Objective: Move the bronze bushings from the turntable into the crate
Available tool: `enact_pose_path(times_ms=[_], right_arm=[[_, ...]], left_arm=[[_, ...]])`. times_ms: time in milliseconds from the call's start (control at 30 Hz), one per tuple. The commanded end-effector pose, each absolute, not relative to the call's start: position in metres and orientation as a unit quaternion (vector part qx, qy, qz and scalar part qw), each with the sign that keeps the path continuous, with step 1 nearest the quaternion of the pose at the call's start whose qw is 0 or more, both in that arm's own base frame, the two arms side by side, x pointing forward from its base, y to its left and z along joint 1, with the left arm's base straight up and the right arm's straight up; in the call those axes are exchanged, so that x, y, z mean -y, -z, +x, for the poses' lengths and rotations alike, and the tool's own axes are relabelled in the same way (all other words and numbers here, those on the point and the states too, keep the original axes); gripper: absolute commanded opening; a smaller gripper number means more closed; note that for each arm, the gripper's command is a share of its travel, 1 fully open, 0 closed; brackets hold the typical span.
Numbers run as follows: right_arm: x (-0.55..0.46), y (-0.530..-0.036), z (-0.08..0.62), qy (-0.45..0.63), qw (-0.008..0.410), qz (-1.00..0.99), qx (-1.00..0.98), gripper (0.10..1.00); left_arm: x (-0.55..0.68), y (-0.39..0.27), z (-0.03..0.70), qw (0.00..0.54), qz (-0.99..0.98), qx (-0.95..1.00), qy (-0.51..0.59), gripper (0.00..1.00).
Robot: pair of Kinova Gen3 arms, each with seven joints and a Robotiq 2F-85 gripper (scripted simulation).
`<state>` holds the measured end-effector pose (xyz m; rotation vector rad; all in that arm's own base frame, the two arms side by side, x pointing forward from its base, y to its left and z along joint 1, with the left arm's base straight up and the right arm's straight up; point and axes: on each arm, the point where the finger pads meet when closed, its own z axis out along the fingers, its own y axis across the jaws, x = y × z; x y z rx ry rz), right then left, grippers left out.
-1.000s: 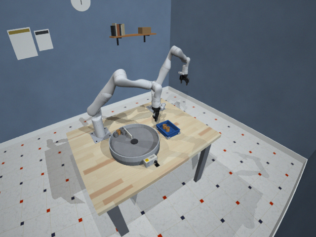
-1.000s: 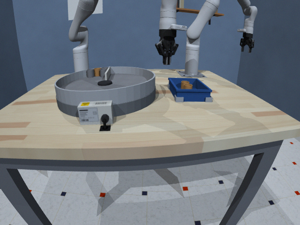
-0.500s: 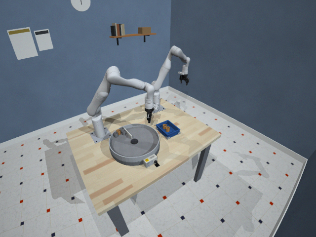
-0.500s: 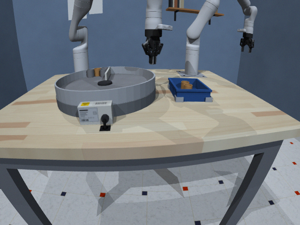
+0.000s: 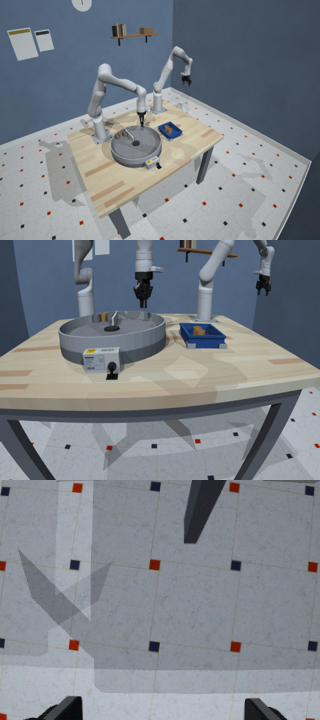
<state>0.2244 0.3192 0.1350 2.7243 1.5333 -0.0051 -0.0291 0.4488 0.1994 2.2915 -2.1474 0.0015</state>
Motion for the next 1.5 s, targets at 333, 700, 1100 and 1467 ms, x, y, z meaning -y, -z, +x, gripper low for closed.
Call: enact_pose_path(times_ms=[333,700,1100,1467], right_arm=[[-0.254,-0.138,0.206,-0.001,-0.001,0.821,-0.571,0.213],[-0.215,-0.137,0.195,-0.001,0.000,0.787,-0.617,0.213],[-0.182,-0.137,0.185,-0.001,0.000,0.757,-0.654,0.213],[-0.159,-0.137,0.178,-0.001,-0.001,0.734,-0.679,0.213]], left_arm=[[-0.449,-0.200,-0.029,0.000,0.730,0.684,0.000,1.000],[-0.449,-0.200,-0.029,0.000,0.730,0.684,0.000,1.000],[-0.449,-0.200,-0.029,0.000,0.730,0.684,0.000,1.000],[-0.449,-0.200,-0.029,0.000,0.730,0.684,0.000,1.000]])
